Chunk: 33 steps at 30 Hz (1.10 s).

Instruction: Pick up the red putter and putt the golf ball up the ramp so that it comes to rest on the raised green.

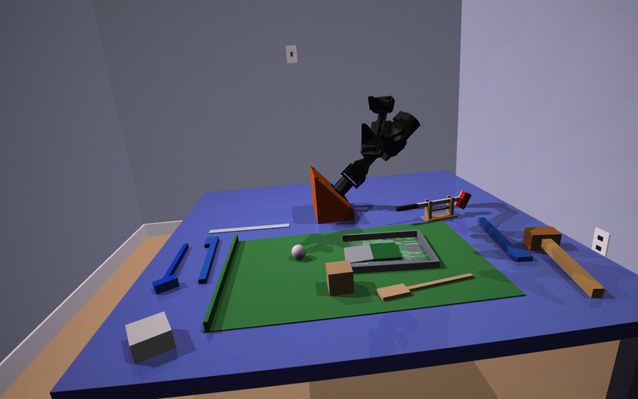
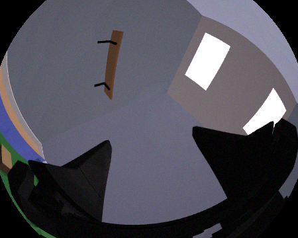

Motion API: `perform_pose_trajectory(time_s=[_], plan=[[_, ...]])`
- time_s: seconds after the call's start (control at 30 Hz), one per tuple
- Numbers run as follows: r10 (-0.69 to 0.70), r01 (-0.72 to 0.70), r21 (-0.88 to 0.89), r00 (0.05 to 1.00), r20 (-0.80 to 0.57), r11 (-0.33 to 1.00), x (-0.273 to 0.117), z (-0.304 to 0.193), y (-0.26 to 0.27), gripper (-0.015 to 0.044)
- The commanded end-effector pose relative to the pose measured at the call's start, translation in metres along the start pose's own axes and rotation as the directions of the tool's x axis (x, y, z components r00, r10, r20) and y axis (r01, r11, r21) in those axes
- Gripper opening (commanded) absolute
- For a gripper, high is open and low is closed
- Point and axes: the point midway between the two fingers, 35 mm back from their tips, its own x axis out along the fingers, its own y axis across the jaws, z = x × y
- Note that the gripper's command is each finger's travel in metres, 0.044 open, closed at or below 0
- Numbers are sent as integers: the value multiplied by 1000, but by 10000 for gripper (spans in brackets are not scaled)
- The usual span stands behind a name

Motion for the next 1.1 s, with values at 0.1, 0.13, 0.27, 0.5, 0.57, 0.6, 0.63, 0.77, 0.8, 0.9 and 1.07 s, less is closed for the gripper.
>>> perform_pose_trajectory(time_s=[0.1,0.13,0.27,0.5,0.57,0.6,0.63,0.77,0.8,0.9,1.07], plan=[[189,-179,-173,981,42,969,-5,7,33,440],[267,-248,-239,962,53,939,-9,9,46,440],[568,-478,-471,821,60,741,-38,9,96,440],[921,-659,-696,389,12,287,-124,3,148,440],[955,-665,-717,297,1,207,-143,1,152,440],[968,-666,-727,250,-5,169,-152,0,153,440],[979,-665,-735,204,-10,131,-161,0,154,440],[1000,-651,-759,15,-26,-10,-199,-3,153,440],[999,-645,-763,-33,-28,-43,-209,-3,151,440],[984,-623,-770,-173,-32,-134,-237,-4,144,440],[918,-578,-772,-395,-18,-264,-284,-2,125,440]])
